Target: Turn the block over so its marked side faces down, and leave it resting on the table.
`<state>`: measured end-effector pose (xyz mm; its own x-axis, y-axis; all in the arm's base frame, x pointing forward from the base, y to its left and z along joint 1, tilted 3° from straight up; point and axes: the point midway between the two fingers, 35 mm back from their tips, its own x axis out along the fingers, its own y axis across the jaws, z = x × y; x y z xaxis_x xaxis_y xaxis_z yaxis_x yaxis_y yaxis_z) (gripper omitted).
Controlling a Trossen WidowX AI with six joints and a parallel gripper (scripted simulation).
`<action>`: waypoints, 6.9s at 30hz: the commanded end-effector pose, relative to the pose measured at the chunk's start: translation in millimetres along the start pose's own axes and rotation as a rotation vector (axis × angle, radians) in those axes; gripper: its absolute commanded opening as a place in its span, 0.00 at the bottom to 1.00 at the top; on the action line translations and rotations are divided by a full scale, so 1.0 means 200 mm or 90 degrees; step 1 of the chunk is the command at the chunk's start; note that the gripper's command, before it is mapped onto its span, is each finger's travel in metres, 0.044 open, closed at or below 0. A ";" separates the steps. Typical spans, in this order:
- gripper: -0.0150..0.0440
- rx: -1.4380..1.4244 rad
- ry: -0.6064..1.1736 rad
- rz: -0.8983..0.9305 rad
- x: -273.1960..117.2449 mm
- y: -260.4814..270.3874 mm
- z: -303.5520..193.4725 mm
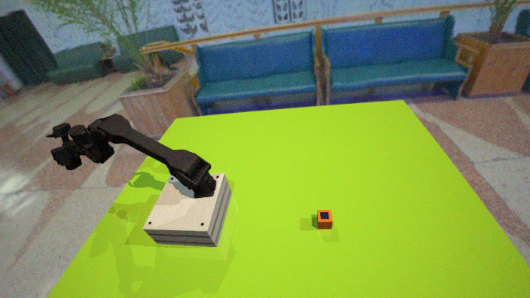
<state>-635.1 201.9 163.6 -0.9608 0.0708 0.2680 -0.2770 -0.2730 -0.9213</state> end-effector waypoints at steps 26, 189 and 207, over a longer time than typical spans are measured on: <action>1.00 0.090 0.426 -0.004 -0.87 -0.58 -1.46; 0.44 1.243 1.285 -1.744 -5.18 -0.06 1.22; 0.25 1.243 1.285 -1.744 -5.13 -0.20 1.26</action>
<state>360.0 -100.4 -20.3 -0.0059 -0.0444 -0.9990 0.1111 0.9928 -0.0448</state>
